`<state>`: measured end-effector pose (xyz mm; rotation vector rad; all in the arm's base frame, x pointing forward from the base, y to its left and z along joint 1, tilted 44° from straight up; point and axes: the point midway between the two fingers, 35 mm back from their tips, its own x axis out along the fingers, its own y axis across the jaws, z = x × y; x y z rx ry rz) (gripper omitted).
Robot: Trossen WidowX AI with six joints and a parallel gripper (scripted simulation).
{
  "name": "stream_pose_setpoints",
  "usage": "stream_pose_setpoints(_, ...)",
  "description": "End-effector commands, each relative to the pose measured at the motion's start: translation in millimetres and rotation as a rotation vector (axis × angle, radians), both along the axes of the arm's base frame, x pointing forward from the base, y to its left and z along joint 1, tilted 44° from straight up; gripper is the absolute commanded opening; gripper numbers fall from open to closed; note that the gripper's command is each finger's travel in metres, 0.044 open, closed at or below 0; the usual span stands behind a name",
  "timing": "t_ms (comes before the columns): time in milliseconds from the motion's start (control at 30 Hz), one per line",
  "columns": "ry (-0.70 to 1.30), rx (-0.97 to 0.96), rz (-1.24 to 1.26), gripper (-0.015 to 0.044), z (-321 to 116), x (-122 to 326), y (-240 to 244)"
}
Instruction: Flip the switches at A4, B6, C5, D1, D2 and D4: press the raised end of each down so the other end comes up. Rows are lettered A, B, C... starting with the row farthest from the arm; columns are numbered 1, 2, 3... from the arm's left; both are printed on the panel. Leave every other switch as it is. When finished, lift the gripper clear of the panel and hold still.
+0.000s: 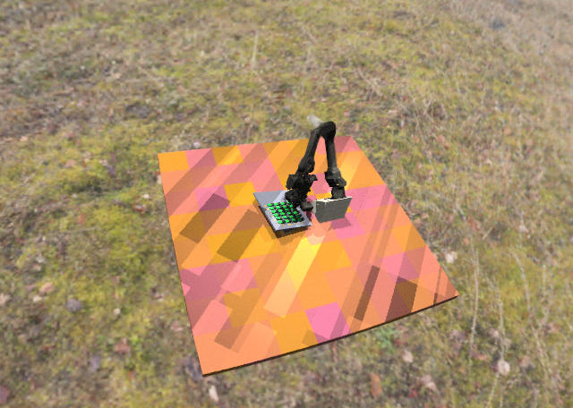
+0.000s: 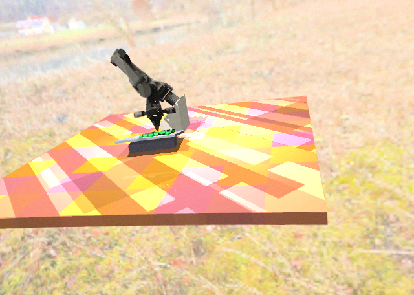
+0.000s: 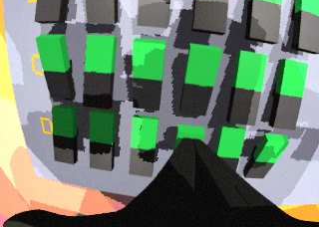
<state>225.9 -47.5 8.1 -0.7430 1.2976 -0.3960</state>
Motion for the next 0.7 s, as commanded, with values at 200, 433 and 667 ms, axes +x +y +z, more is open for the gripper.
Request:
stream_pose_setpoints(200,0.002,0.000,0.002,0.0000,-0.9,0.2,-0.5)
stream_pose_setpoints(433,0.002,0.000,0.002,0.0000,-1.6,0.5,-1.1)
stream_pose_setpoints(667,0.002,0.000,0.002,0.0000,-2.3,0.7,-1.7)
